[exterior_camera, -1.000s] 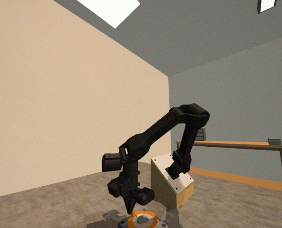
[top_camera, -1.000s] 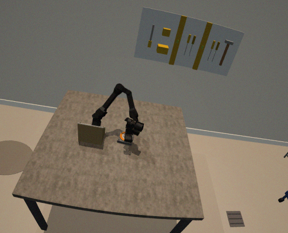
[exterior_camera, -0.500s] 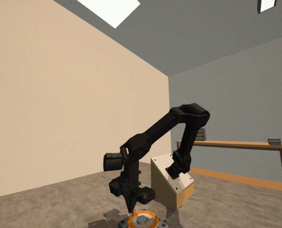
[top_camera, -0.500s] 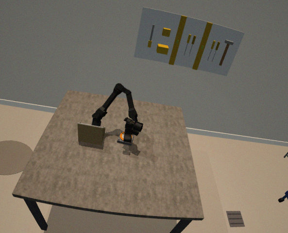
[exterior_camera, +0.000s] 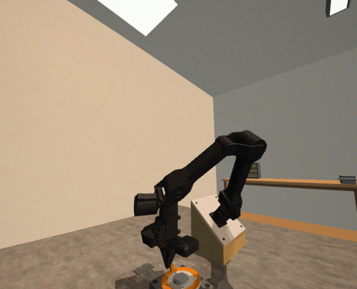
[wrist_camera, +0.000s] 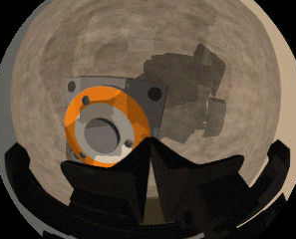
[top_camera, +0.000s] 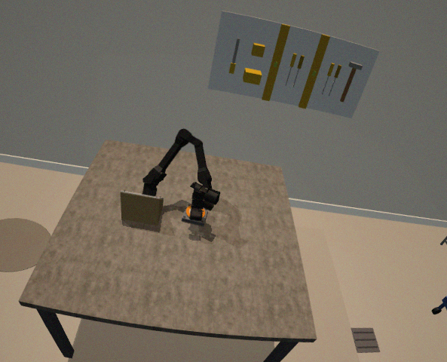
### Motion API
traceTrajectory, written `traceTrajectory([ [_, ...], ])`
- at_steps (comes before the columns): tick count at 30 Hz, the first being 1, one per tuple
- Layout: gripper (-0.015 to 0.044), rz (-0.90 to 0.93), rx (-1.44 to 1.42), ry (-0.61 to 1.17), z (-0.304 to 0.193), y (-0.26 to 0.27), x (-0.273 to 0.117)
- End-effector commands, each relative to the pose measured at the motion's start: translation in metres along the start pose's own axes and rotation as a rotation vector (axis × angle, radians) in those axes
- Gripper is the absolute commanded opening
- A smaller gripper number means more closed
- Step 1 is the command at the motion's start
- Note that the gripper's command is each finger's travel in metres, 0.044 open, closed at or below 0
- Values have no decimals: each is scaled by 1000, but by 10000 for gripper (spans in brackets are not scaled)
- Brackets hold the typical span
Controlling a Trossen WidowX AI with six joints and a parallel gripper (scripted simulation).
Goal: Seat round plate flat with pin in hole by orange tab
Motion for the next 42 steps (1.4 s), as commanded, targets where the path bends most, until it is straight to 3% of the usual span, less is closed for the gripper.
traceTrajectory([
  [1,0,-2,4,12,-7,-1,2],
  [42,0,-2,6,14,-47,13,-3],
])
Point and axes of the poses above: the point midway between the two fingers, 35 mm back from their tips, its own x axis out along the fingers, its own y axis across the jaws, z = x × y, the point moved 8 cm from there along -x, back along the fingers, and after that the axes turned 15 degrees about x, right-handed, at the moved point
